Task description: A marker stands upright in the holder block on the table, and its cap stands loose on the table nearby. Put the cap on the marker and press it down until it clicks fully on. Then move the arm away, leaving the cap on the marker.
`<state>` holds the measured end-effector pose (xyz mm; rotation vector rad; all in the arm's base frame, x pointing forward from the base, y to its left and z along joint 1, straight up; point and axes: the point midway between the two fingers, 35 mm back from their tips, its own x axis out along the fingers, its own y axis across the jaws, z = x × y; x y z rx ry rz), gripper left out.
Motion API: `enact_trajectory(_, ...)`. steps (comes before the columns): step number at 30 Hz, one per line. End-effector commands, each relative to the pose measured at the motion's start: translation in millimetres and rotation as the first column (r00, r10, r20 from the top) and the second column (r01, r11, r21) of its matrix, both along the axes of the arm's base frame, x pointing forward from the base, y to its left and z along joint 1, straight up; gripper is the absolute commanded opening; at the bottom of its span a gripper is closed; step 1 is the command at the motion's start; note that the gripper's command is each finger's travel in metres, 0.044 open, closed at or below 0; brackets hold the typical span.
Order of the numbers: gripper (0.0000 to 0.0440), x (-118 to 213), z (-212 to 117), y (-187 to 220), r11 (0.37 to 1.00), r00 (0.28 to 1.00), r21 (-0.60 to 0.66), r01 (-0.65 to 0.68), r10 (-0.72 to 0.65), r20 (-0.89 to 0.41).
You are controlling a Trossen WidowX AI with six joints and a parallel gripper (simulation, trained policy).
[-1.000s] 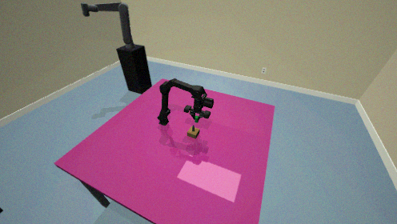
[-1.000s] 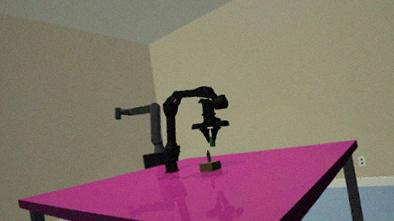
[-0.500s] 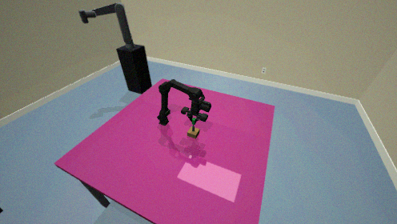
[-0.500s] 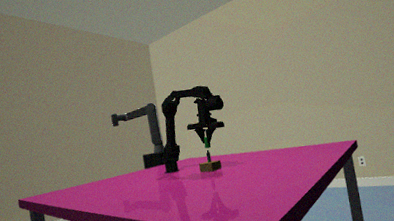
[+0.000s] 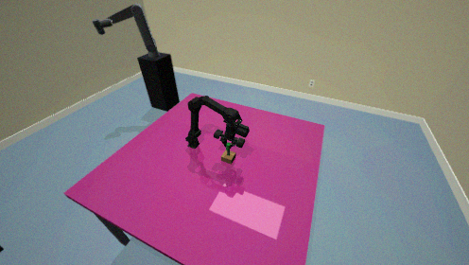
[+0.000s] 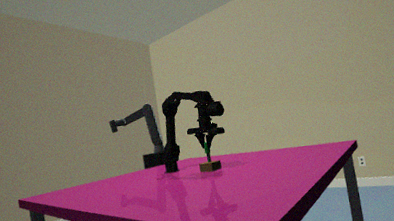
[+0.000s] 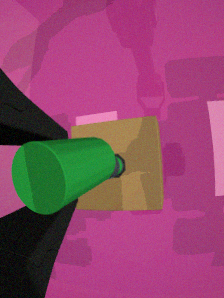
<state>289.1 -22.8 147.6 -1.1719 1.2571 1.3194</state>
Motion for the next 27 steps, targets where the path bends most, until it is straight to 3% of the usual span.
enact_trajectory(1,0.0,-0.5,-9.2,0.6,1.0,1.0,0.012,-0.013,0.013,-0.013)
enact_trajectory(8,0.0,-2.5,-23.8,0.2,0.999,0.999,0.022,-0.03,0.031,-0.033)
enact_trajectory(27,0.0,-2.7,-26.3,0.1,0.999,0.999,0.024,-0.035,0.036,-0.036)
